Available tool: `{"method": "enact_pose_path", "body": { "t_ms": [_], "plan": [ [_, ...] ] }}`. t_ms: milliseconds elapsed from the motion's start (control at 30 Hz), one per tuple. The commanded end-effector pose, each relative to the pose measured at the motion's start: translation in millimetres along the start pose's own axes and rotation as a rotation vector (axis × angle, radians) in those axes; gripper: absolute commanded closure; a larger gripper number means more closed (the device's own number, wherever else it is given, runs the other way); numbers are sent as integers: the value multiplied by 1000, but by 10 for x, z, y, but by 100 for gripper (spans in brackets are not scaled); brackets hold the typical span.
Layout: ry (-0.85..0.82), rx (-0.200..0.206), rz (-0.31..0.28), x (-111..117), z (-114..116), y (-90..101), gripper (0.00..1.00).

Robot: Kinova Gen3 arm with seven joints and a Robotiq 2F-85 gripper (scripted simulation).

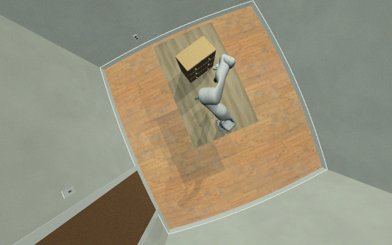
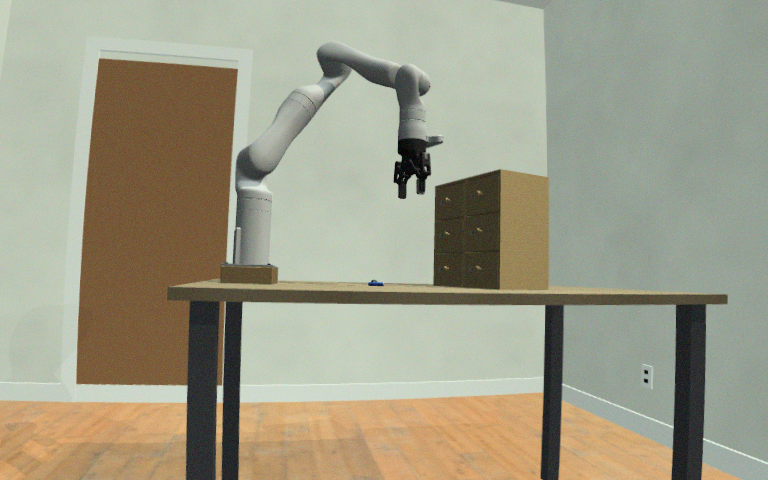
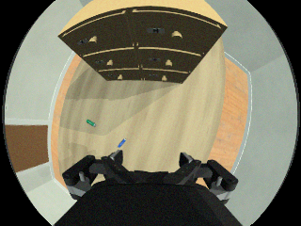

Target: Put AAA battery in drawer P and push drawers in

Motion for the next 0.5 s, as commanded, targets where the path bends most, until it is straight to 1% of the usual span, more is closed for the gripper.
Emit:
{"method": "enact_pose_path", "body": {
  "t_ms": [0,467],
  "plan": [
    [-2,-2,-5,-3,-1,-18,0],
    [-20,-2,-4,2,-6,-40,0]
  ]
}}
Point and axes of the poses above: the point where the finger pads meet when closed, its own y axis back along the fingers, its own z axis across the jaws, x = y × z, the point moved 4 cm from there along y, back along the fingers, and after that the axes turned 7 degrees about -y, right-handed, at the moved point
